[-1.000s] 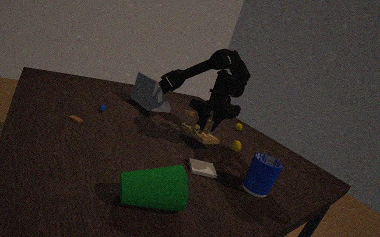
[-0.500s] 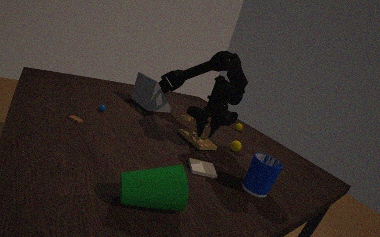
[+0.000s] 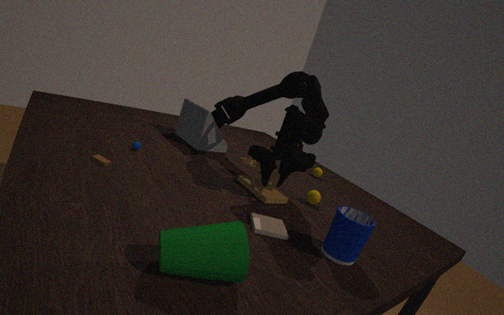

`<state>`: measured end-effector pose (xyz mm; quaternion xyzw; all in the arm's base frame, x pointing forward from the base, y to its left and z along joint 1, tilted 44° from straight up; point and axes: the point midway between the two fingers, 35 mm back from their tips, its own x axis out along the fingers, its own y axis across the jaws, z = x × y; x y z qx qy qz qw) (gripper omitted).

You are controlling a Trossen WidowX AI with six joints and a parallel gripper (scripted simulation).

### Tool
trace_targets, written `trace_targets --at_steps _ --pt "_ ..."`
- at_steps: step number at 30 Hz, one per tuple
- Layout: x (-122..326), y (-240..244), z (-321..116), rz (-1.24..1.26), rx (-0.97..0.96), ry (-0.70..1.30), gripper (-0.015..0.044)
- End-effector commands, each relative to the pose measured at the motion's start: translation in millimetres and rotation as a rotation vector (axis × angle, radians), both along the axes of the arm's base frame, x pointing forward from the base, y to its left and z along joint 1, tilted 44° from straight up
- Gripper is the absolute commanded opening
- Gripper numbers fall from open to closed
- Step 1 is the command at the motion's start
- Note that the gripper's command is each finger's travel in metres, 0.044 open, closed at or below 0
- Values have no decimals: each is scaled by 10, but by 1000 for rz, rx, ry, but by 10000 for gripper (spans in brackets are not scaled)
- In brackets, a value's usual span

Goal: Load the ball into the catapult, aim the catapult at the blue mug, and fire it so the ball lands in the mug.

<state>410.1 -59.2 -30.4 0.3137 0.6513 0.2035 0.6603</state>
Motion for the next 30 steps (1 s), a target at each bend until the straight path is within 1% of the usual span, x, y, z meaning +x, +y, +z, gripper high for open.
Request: trace_targets --at_steps 1,8,10,14,16,18,19,23,27,30 --pt "-2 -9 6 -1 0 0 210" --pt "0 -26 22 -1 0 0 394" --pt "10 -162 150 -1 -2 0 440" --pt "-35 -557 568 -2 -4 1 440" --pt "-73 -677 711 -2 -3 1 440" --pt "-78 -692 729 -2 -3 1 440" --pt "-22 -601 625 -11 -4 -11 440" --pt "-25 -617 640 -16 -5 -11 440" --pt "-105 -928 949 -98 -14 4 440" --pt "-128 -989 1013 -115 -15 7 440"
